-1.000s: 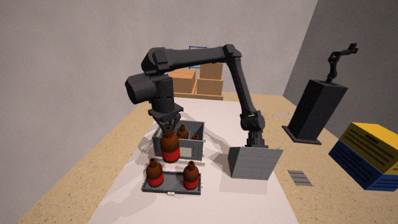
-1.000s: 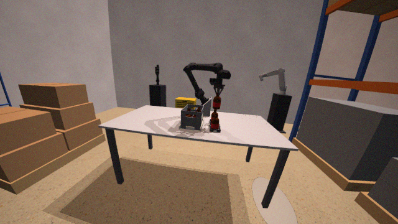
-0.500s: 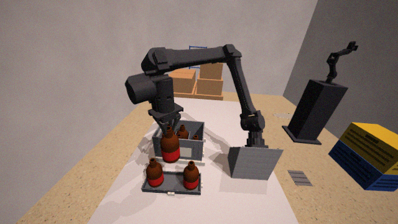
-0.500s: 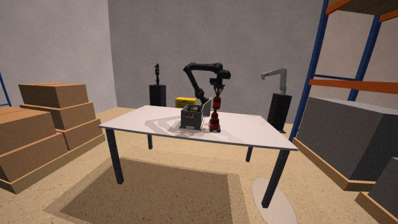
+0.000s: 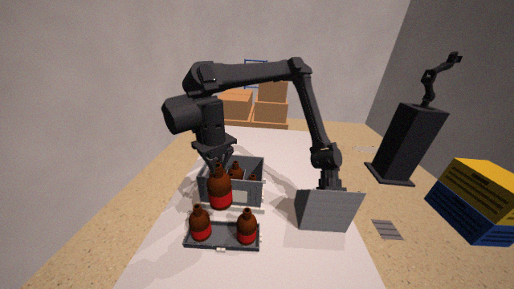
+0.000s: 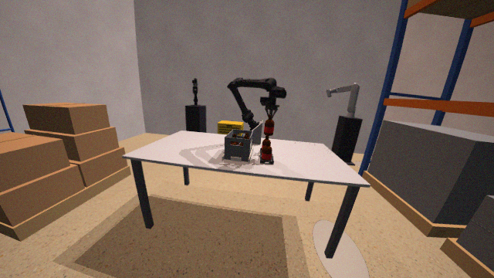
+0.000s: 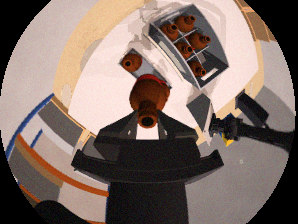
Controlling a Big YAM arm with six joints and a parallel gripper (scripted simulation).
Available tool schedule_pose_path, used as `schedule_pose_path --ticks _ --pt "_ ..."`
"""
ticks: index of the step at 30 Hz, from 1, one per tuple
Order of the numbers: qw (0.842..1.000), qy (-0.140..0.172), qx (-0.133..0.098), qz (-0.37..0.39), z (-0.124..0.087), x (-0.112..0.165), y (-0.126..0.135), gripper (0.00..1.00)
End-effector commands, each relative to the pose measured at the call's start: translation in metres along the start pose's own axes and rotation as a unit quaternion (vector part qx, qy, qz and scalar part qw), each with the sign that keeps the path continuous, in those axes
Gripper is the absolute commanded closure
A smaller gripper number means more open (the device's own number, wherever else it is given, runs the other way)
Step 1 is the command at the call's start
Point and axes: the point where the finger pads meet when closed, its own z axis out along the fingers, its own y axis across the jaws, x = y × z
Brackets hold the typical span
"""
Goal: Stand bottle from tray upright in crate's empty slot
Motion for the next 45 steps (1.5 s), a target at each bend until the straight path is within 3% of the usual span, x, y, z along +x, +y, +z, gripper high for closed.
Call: schedule_pose_path --ticks 1,22,27,29,30,31,36,39,42,45 --pt "0.999 -0.007 -0.038 0.013 -0.039 -0.002 0.010 1.00" --pt "0.999 -0.007 -0.040 0.014 -0.041 -0.006 0.005 1.00" --pt "1.000 -0.009 -0.020 -0.002 -0.025 0.002 -0.007 1.00" --pt "1.000 -0.009 -0.020 -0.002 -0.025 0.002 -0.007 1.00" --pt "0.999 -0.008 -0.040 0.010 -0.041 -0.008 0.002 1.00" --pt "0.999 -0.008 -0.042 0.011 -0.041 -0.008 0.002 1.00" --pt "1.000 -0.010 -0.020 -0.007 -0.023 0.001 -0.012 1.00" --pt "0.999 -0.009 -0.033 -0.001 -0.033 -0.006 -0.008 1.00" --pt "1.000 -0.010 -0.020 -0.010 -0.023 -0.002 -0.018 1.00" --pt "0.999 -0.009 -0.035 0.000 -0.034 -0.010 -0.012 1.00"
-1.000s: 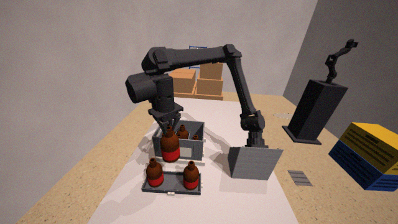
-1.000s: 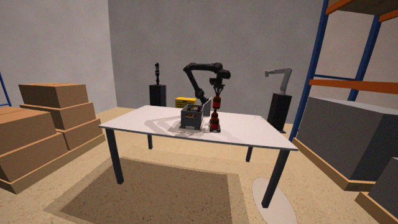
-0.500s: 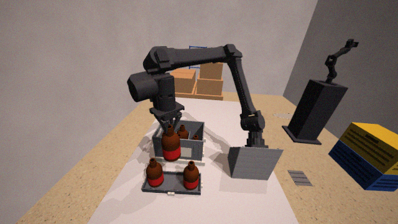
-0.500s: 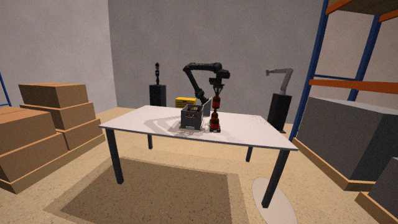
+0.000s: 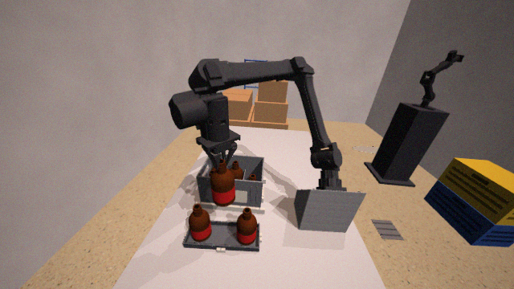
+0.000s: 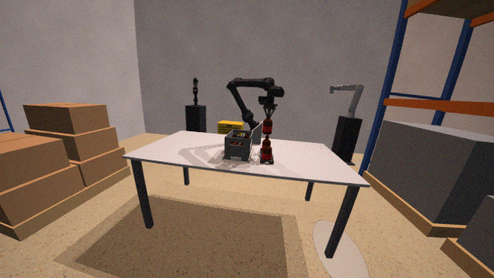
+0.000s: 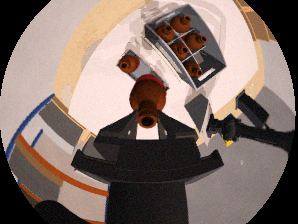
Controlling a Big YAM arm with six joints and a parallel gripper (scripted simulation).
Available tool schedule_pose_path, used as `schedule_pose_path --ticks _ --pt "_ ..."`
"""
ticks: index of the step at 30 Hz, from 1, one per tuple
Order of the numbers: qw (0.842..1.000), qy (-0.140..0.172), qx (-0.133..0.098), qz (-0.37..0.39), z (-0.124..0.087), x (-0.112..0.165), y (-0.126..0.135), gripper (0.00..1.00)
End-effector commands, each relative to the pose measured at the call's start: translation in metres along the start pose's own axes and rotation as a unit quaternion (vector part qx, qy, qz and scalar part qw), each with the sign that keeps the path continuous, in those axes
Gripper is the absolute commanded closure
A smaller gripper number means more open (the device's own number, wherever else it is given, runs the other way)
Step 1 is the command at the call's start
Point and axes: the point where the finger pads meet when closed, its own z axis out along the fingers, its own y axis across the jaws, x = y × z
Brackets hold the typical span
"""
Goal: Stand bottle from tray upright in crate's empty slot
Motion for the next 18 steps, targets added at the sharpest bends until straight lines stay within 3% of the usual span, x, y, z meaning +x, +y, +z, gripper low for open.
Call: schedule_pose_path --ticks 1,4,7,11,13,15,18 --pt "1.000 -0.007 -0.031 -0.002 -0.030 -0.005 0.003 1.00" --pt "1.000 -0.004 -0.013 -0.006 -0.014 -0.004 -0.008 1.00" --pt "1.000 0.000 -0.022 0.007 -0.020 -0.018 -0.006 1.00" --pt "1.000 0.002 -0.006 0.002 -0.007 -0.017 -0.019 1.00" --pt "1.000 0.002 -0.020 0.011 -0.018 -0.025 -0.015 1.00" --pt "1.000 0.001 -0.007 0.002 -0.007 -0.019 -0.024 1.00" --pt "1.000 0.001 -0.006 0.002 -0.007 -0.020 -0.026 1.00"
